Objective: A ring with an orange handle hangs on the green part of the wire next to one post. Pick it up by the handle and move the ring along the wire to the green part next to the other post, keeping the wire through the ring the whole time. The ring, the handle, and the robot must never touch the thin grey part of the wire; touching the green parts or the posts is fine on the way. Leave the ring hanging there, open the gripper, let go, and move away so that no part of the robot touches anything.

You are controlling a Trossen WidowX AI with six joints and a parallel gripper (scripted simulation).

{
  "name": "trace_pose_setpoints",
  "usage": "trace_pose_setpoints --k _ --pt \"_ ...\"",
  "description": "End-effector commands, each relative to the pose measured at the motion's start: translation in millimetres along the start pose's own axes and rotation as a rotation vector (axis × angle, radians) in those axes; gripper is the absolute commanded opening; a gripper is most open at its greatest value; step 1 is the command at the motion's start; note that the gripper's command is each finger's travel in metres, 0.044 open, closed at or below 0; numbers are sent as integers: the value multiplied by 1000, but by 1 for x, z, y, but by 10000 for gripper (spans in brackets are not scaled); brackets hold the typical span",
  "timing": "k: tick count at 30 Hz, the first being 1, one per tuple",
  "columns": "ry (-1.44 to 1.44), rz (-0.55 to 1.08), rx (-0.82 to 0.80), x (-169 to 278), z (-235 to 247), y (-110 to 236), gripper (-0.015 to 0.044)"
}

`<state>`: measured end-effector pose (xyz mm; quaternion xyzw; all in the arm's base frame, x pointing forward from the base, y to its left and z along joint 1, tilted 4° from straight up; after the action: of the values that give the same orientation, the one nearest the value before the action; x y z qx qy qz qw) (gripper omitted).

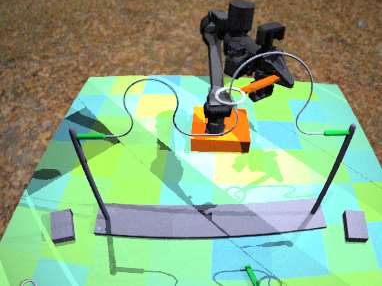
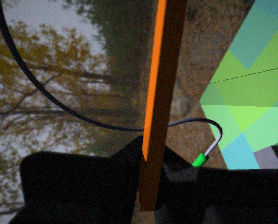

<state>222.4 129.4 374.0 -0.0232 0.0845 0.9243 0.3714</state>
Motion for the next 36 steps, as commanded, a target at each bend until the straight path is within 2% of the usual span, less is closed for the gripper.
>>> trace_pose_setpoints --k 1,36 --pt "22 -6 -3 0 4 1 -150" --pt "162 -8 78 1 4 0 -150"
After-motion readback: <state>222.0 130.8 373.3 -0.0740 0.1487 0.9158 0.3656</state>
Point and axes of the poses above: the point midway between the two fingers, 35 mm back from their tips, its own y axis back along the fingers, its own z axis across the jaws, x = y × z, the point moved 6 cm from there along y, back along the fingers, and after that the axes turned 12 degrees about y, right-handed, at the moved point
